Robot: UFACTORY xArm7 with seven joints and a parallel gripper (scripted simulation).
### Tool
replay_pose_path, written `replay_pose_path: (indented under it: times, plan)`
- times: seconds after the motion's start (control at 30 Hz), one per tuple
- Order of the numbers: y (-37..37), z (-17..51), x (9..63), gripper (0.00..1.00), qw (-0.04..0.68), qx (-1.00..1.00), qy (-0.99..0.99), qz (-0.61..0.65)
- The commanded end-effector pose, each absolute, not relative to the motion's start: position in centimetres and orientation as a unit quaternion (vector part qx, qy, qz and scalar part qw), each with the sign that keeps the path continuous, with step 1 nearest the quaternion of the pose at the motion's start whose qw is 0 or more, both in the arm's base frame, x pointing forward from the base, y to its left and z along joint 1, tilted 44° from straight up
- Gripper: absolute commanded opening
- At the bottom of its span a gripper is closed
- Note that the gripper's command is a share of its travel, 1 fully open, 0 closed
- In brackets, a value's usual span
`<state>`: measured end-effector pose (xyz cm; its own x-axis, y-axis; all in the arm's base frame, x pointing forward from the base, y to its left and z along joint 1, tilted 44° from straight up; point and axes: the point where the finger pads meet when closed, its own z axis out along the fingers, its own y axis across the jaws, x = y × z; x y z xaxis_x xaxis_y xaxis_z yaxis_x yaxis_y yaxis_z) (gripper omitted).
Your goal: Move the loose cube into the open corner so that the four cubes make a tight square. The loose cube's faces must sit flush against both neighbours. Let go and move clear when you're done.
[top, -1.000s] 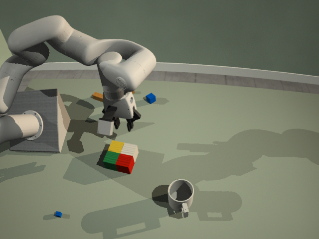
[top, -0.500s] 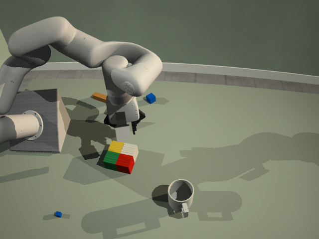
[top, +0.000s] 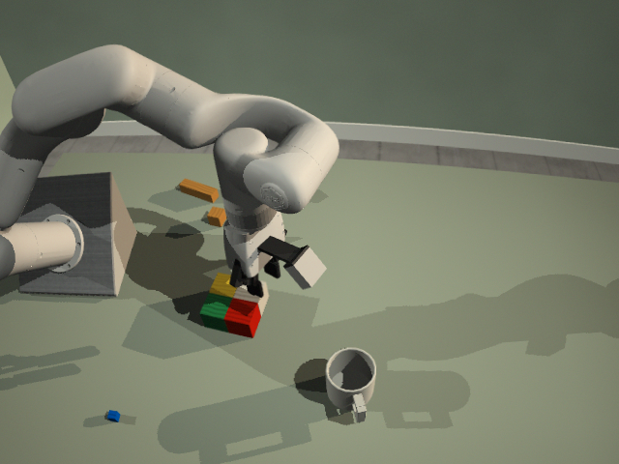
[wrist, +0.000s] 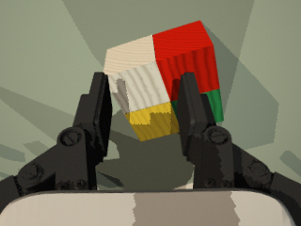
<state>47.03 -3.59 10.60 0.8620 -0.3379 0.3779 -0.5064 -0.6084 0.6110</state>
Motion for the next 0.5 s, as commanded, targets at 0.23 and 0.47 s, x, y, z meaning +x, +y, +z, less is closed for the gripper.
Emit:
replay_pose_path:
  times: [0.23, 0.47]
  plan:
    - [-3.98, 11.25, 47.61, 0.46, 0.372, 0.923, -0.086, 0.053]
    - [-3.98, 11.25, 47.61, 0.46, 0.372, 0.923, -0.086, 0.053]
